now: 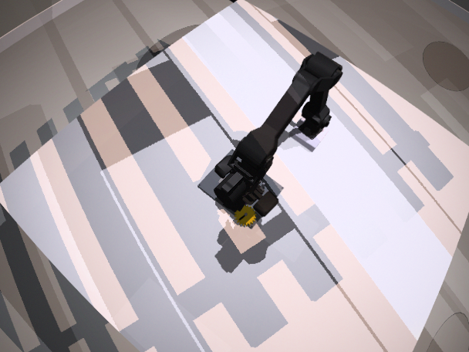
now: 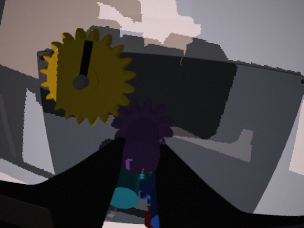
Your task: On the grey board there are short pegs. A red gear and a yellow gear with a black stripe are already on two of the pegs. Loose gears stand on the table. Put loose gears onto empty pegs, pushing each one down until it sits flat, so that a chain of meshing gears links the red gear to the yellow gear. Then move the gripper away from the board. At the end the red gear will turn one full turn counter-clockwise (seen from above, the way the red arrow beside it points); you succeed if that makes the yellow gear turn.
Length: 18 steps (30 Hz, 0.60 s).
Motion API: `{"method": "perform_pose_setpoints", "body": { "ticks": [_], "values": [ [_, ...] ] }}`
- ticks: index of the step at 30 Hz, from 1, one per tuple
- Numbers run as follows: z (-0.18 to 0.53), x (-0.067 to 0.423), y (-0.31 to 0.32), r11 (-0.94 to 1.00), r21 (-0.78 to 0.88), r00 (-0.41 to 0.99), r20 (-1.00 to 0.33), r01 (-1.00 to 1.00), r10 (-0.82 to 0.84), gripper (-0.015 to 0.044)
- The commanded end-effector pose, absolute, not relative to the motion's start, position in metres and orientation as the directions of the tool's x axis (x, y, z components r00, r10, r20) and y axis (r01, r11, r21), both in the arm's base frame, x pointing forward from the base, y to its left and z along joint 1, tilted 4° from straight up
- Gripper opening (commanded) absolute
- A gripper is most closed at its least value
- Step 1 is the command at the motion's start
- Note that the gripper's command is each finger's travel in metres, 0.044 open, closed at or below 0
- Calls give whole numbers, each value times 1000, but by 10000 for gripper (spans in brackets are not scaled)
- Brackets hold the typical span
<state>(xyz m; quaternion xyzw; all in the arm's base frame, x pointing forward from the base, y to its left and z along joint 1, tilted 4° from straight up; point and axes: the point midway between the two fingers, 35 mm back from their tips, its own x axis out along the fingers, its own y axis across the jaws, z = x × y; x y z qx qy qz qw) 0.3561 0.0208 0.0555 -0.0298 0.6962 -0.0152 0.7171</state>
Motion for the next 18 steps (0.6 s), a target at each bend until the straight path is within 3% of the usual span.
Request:
{"method": "perform_pose_setpoints", "body": {
  "ticks": [1, 18],
  "values": [
    [54, 356, 21, 997, -63, 27, -998, 35, -64, 0],
    [51, 356, 21, 899, -46, 27, -998, 435, -64, 0]
  ]
}}
